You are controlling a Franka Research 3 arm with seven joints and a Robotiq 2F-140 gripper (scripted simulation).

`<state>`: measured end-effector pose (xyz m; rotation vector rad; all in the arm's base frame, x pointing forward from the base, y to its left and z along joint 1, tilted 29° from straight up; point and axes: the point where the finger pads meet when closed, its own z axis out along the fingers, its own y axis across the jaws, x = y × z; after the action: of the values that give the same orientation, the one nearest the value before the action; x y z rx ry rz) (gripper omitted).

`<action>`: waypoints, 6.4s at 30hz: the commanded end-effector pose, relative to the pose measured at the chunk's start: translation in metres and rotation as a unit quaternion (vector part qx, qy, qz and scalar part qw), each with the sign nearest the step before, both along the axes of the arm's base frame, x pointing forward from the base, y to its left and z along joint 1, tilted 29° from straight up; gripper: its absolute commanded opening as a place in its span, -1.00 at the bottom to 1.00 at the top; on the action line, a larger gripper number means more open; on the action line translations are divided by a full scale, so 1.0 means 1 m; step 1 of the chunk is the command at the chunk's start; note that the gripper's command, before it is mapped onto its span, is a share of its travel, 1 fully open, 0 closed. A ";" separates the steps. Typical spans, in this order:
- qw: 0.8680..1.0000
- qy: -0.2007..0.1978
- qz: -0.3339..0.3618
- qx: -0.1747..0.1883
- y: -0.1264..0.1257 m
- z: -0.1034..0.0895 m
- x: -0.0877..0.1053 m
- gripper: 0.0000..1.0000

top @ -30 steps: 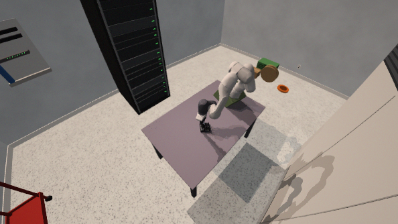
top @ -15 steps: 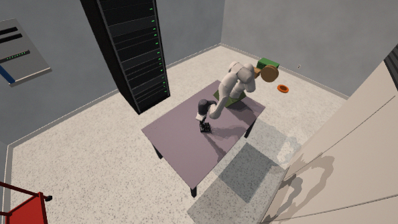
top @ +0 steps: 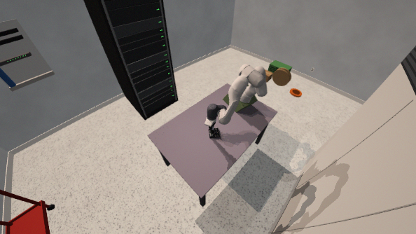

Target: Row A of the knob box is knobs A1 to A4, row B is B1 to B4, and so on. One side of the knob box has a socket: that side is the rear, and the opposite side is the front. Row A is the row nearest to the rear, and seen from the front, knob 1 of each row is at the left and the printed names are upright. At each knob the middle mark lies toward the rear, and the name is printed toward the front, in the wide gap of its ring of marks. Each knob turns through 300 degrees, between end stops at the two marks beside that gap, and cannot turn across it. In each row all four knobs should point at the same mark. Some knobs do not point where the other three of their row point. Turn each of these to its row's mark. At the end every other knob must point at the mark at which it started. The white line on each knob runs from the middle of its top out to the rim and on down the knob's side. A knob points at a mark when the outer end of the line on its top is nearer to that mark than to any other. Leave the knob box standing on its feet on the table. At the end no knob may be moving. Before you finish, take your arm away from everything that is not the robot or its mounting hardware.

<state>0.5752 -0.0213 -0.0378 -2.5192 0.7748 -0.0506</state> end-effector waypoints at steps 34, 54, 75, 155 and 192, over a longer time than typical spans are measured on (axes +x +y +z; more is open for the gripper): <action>1.000 -0.001 0.001 -0.002 -0.001 -0.001 0.002 -0.77; 1.000 -0.001 0.001 -0.002 -0.001 -0.001 0.002 -0.77; 1.000 -0.001 0.001 -0.002 0.004 -0.012 0.004 -0.77; 1.000 0.003 -0.008 0.000 0.005 -0.013 0.004 -0.90; 0.973 0.103 -0.201 0.040 0.005 -0.013 0.004 -0.90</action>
<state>0.5792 -0.0166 -0.0507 -2.3022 1.2911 0.0879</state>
